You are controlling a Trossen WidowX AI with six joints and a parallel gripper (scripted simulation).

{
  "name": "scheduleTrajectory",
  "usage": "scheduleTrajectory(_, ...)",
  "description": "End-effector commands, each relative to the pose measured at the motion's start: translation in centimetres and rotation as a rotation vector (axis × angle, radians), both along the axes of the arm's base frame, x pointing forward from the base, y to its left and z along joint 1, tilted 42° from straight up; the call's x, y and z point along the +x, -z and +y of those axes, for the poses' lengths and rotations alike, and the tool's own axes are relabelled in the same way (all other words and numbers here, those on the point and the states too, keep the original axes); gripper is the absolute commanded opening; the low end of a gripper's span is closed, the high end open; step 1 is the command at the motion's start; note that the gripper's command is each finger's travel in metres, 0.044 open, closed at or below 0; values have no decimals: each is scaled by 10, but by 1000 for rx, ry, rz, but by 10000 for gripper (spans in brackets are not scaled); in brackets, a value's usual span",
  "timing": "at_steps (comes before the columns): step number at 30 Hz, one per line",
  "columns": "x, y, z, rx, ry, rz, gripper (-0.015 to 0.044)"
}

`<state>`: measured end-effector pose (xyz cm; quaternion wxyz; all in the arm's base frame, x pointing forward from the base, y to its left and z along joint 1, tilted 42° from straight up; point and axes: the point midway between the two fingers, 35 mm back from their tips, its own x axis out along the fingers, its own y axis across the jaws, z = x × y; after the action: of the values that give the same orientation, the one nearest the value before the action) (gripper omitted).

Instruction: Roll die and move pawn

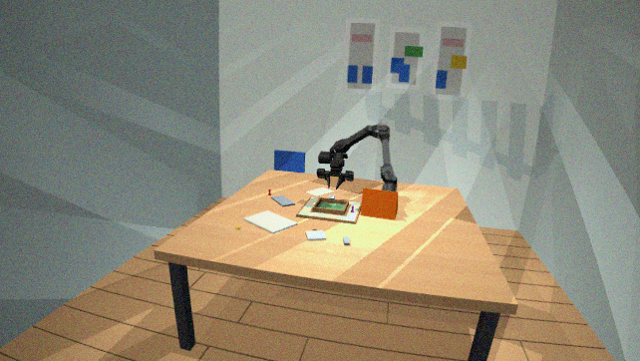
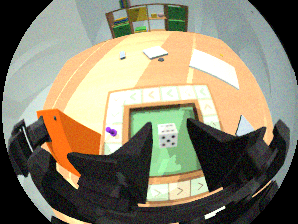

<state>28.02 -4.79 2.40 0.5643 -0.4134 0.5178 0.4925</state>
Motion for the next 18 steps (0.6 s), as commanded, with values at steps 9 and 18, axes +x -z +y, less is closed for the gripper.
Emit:
scheduleTrajectory(9,6,-28,25,-8,-3,4,440)
scheduleTrajectory(18,3,15,19,-810,-36,144,440)
